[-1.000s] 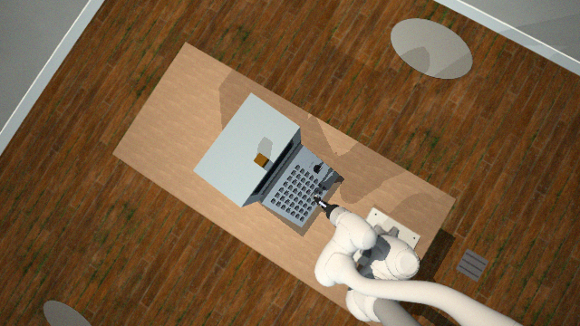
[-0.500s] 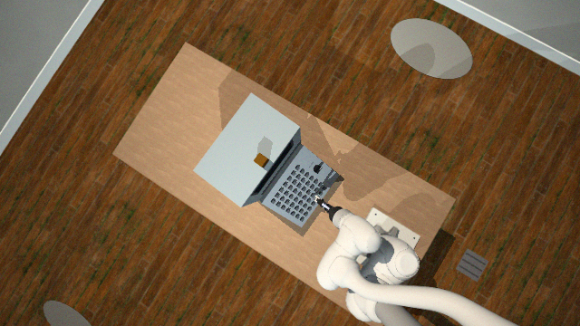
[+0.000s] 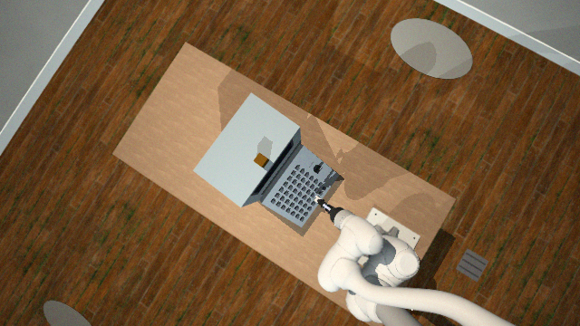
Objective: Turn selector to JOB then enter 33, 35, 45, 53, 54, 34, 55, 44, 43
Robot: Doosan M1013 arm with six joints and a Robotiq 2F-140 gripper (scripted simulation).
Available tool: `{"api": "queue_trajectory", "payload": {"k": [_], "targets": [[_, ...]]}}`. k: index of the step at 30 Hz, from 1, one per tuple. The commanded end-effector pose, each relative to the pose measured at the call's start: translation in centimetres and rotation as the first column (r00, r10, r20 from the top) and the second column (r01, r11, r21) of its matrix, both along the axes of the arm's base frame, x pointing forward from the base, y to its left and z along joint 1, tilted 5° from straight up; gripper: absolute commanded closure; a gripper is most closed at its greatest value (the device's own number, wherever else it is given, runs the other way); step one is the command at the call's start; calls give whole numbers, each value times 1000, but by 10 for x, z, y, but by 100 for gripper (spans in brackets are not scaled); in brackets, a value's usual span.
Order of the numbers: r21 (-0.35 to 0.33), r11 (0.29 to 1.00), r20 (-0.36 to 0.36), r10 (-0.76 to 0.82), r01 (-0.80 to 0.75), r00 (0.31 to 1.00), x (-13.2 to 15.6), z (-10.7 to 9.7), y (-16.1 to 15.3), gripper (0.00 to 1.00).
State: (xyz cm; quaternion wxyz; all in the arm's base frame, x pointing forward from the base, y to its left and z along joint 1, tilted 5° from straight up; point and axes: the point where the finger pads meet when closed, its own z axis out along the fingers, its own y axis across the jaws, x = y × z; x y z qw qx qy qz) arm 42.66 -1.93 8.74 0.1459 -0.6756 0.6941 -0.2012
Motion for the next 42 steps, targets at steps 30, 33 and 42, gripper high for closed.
{"api": "queue_trajectory", "payload": {"k": [30, 33, 42], "targets": [[0, 1000, 5, 3, -3, 1000, 40, 4, 33, 100], [0, 1000, 5, 4, -3, 1000, 42, 0, 33, 100], [0, 1000, 5, 4, -4, 1000, 44, -3, 32, 100]]}}
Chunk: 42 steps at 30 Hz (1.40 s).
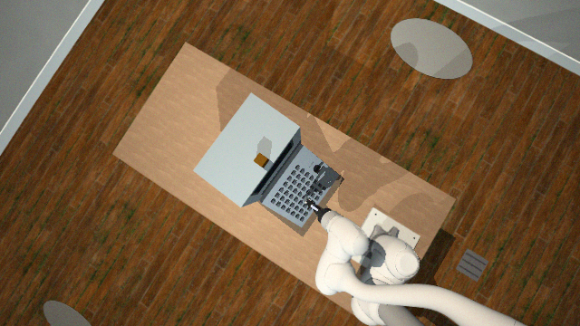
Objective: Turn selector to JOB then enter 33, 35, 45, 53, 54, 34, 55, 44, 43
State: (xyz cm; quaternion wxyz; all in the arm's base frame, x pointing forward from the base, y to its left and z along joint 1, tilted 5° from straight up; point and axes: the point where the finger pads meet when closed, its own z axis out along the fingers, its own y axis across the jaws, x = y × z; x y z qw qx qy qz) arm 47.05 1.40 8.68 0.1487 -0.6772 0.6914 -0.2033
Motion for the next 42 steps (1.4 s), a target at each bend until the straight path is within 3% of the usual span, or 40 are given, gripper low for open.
{"api": "queue_trajectory", "payload": {"k": [1, 42], "targets": [[0, 1000, -2, -3, 3, 1000, 0, -2, -1, 100], [0, 1000, -2, -3, 3, 1000, 4, -10, -2, 100]]}}
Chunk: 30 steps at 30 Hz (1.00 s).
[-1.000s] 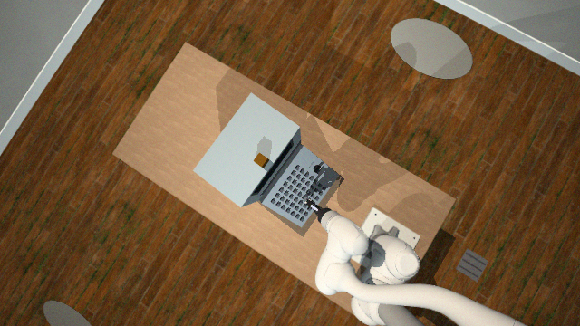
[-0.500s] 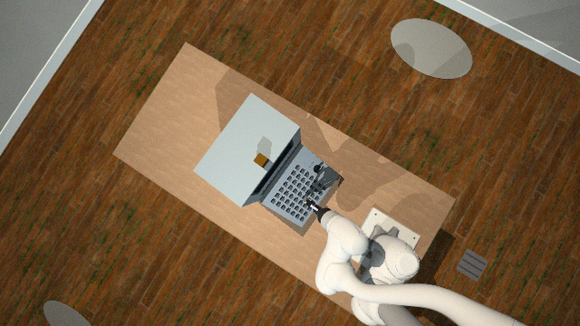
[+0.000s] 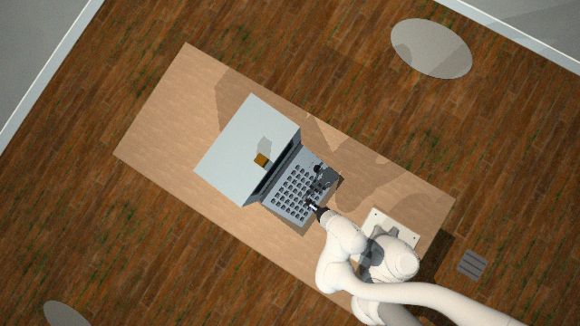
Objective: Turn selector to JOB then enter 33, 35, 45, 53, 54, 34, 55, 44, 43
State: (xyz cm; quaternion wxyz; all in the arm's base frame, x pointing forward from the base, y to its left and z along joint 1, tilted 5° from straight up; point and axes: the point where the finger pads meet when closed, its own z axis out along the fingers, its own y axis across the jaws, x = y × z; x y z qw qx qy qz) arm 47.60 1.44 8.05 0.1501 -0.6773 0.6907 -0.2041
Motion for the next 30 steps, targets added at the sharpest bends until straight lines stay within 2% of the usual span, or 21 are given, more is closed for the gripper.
{"api": "queue_trajectory", "payload": {"k": [1, 30], "targets": [[0, 1000, -5, -4, 4, 1000, -1, -4, -2, 100], [0, 1000, -5, -4, 4, 1000, 1, -8, -2, 100]]}}
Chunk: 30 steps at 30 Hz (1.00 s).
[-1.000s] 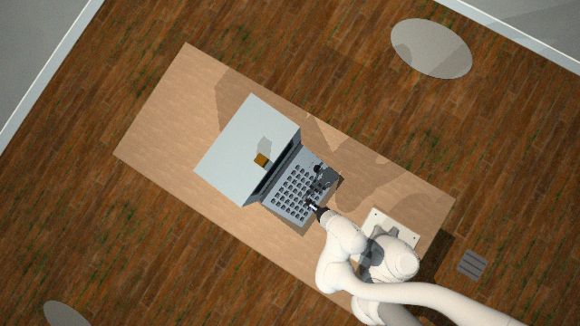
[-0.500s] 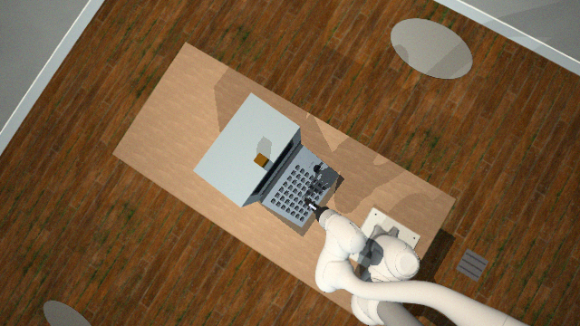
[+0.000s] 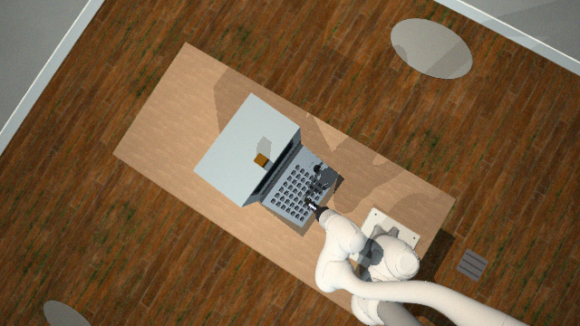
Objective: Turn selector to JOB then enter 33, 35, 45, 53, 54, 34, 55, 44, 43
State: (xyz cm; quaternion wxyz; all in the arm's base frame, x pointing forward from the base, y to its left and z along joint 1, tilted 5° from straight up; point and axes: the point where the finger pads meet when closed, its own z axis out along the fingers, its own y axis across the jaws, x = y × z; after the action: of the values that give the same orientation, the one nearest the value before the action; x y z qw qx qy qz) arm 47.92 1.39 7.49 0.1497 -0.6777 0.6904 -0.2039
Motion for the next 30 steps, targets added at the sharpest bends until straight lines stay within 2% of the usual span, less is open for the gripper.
{"api": "queue_trajectory", "payload": {"k": [1, 19, 30], "targets": [[0, 1000, -4, -5, 5, 1000, -2, -3, -2, 100], [0, 1000, -4, -5, 5, 1000, -3, -2, -2, 100], [0, 1000, -4, -5, 5, 1000, -10, 11, -1, 100]]}}
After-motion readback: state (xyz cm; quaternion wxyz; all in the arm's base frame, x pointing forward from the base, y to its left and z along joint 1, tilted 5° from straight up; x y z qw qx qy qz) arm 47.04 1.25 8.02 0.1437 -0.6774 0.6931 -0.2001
